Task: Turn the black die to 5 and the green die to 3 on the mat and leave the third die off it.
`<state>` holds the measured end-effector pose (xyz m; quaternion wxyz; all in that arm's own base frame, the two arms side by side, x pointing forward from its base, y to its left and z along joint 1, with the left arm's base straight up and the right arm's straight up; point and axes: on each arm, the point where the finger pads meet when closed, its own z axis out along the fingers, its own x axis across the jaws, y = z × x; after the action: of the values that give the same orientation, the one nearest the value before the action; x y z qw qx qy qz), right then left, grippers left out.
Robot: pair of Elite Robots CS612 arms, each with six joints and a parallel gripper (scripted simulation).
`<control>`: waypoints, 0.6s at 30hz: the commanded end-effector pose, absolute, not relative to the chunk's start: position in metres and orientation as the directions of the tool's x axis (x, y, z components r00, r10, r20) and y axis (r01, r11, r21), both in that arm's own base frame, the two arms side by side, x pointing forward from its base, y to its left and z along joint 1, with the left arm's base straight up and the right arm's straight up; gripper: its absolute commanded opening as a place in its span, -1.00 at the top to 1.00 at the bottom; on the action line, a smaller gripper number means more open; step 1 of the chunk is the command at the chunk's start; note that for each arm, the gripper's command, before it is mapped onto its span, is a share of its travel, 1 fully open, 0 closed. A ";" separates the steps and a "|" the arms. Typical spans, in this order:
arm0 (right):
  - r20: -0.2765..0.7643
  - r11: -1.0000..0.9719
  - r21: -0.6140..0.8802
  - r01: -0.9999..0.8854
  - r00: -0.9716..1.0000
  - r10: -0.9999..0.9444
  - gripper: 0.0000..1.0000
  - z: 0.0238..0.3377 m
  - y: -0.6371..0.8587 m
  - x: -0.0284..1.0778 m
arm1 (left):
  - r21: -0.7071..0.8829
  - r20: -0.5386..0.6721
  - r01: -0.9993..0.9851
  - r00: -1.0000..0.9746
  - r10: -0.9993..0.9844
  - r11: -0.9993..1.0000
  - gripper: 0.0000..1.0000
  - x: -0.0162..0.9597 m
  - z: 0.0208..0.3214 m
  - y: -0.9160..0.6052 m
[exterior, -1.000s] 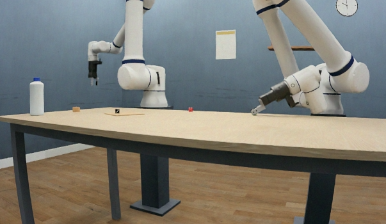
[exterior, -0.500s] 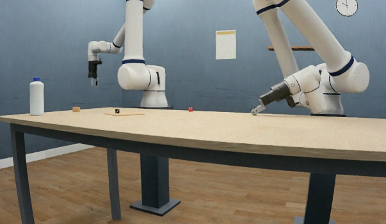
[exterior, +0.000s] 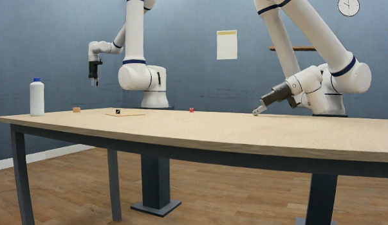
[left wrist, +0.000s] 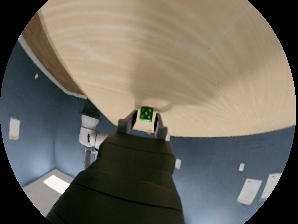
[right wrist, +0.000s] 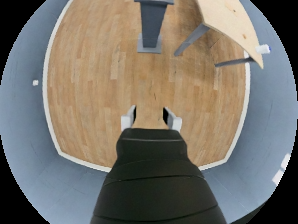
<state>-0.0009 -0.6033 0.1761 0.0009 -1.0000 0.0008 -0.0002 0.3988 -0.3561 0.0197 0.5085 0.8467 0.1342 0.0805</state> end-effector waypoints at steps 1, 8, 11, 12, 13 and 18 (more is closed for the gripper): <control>0.000 -1.000 0.000 -0.002 1.000 -0.002 -1.00 0.177 -0.604 -0.001 | 0.883 0.000 0.145 0.951 0.309 -0.446 -0.40 0.399 0.020 -0.356; 0.000 -1.000 0.000 -0.002 1.000 -0.002 -1.00 0.177 -0.604 -0.001 | 0.883 0.000 0.145 0.951 0.309 -0.446 -0.40 0.399 0.020 -0.356; 0.000 -1.000 0.000 -0.002 1.000 -0.002 -1.00 0.177 -0.604 -0.001 | 0.883 0.000 0.145 0.951 0.309 -0.446 -0.40 0.399 0.020 -0.356; 0.000 -1.000 0.000 -0.002 1.000 -0.002 -1.00 0.177 -0.604 -0.001 | 0.883 0.000 0.145 0.951 0.309 -0.446 -0.40 0.399 0.020 -0.356; 0.000 -1.000 0.000 -0.002 1.000 -0.002 -1.00 0.177 -0.604 -0.001 | 0.883 0.000 0.145 0.951 0.309 -0.446 -0.40 0.399 0.020 -0.356; 0.000 -1.000 0.000 -0.002 1.000 -0.002 -1.00 0.177 -0.604 -0.001 | 0.883 0.000 0.145 0.951 0.309 -0.446 -0.40 0.398 0.021 -0.353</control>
<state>-0.0009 -0.6033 0.1761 0.0009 -1.0000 0.0008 -0.0002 0.3988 -0.3557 0.0198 0.5085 0.8467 0.1343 0.0805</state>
